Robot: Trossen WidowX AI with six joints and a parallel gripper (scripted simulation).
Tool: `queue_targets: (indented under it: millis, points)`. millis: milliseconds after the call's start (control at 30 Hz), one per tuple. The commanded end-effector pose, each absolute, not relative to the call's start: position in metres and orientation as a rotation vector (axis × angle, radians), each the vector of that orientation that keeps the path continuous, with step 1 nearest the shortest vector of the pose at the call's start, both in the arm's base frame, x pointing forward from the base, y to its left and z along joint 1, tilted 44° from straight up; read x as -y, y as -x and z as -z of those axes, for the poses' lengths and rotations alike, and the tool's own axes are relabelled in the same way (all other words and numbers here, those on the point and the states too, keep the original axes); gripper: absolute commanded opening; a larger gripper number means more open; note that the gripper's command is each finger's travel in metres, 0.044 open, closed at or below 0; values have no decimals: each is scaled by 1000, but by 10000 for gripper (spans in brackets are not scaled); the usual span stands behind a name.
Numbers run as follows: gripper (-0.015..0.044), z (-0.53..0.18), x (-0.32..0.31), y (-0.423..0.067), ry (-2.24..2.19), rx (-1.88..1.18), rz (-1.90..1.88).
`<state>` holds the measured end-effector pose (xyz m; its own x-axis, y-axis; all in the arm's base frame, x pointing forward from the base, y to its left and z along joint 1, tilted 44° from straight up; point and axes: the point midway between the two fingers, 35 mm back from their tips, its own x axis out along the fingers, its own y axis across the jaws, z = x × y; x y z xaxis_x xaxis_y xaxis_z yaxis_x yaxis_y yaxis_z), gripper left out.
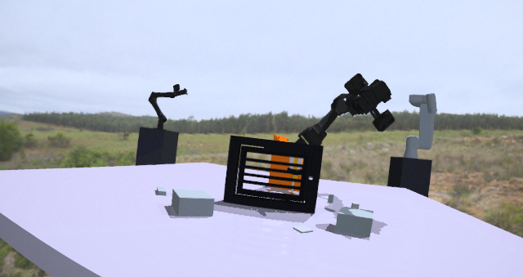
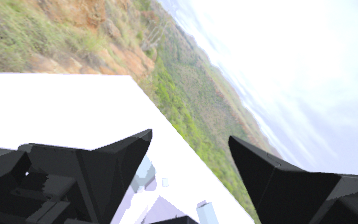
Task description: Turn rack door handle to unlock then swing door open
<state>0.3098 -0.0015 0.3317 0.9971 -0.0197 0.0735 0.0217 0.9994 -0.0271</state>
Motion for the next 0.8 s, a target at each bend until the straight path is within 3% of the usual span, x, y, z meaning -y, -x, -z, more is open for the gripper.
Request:
queue_targets:
  millis: [0,100,767]
  points:
    - [374,-331,2,-311,30,68,20]
    - [295,-319,5,-319,55,-2,16]
    - [292,-220,44,-352,133,-568,-94]
